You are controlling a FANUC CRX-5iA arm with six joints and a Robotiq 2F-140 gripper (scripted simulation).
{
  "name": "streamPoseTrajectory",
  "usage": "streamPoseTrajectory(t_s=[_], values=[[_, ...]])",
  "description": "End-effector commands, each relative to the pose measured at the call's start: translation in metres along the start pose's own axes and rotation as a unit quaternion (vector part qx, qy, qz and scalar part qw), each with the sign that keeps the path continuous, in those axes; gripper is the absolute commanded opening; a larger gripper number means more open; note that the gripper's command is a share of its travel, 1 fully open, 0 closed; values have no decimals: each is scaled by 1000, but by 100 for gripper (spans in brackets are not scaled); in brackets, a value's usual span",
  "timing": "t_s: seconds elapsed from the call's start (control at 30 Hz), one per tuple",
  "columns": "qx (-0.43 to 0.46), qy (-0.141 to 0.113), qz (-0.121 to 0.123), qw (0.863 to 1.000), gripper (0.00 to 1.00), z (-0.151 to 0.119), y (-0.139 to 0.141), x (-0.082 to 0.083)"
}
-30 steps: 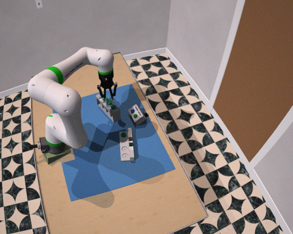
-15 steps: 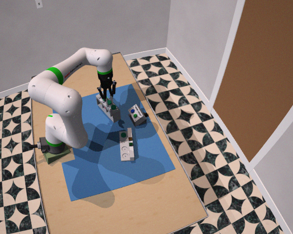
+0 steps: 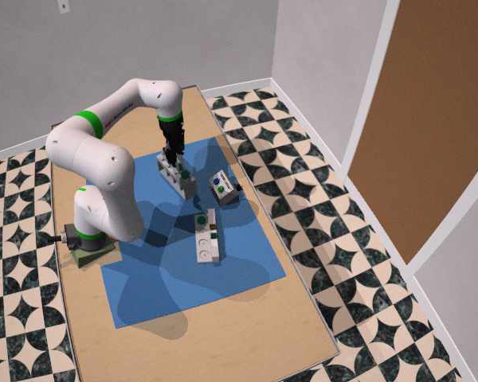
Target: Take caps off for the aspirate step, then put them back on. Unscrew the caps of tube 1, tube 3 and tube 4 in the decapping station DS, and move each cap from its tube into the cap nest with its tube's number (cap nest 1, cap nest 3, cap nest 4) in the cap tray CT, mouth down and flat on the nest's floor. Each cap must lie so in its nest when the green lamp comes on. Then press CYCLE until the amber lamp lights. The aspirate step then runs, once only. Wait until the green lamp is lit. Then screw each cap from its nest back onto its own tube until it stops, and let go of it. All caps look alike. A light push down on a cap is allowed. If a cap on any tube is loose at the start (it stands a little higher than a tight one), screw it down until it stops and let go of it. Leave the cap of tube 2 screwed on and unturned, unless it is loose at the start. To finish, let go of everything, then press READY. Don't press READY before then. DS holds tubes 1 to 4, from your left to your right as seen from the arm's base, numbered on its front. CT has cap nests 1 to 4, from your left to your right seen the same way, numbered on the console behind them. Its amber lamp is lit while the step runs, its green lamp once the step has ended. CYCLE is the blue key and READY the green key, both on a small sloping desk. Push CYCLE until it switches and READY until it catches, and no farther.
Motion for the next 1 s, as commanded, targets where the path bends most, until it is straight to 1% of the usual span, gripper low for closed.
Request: streamPoseTrajectory(t_s=[0.0,0.1,0.13,0.53,0.57,0.63,0.67,0.7,0.73,0.77,0.8,0.83,0.87,0.9,0.97], values=[[36,-17,1,999,0,2,0,0],[36,-17,1,999,0,2,0,0],[36,-17,1,999,35,2,0,0],[36,-17,1,999,35,2,0,0],[-5,-17,0,1000,35,2,0,0],[-89,-17,-2,996,35,2,0,0],[-89,-17,-2,996,35,2,0,0],[-127,-17,-2,992,35,2,0,0],[-130,-17,-2,991,35,2,0,0],[-165,-17,-3,986,35,2,0,0],[-171,-17,-3,985,35,2,0,0],[-207,-17,-4,978,35,2,0,0],[-212,-17,-4,977,35,2,0,0],[-248,-17,-4,969,35,2,0,0],[-253,-16,-4,967,35,2,0,0]])
Point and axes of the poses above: the point where the finger pads meet when closed, its own x axis back along the fingers, its own y axis across the jaws, z = x × y, the point moved 6 cm from there along x, back along the fingers, and after that the axes turned 10 degrees about x, right-handed, at the moved point
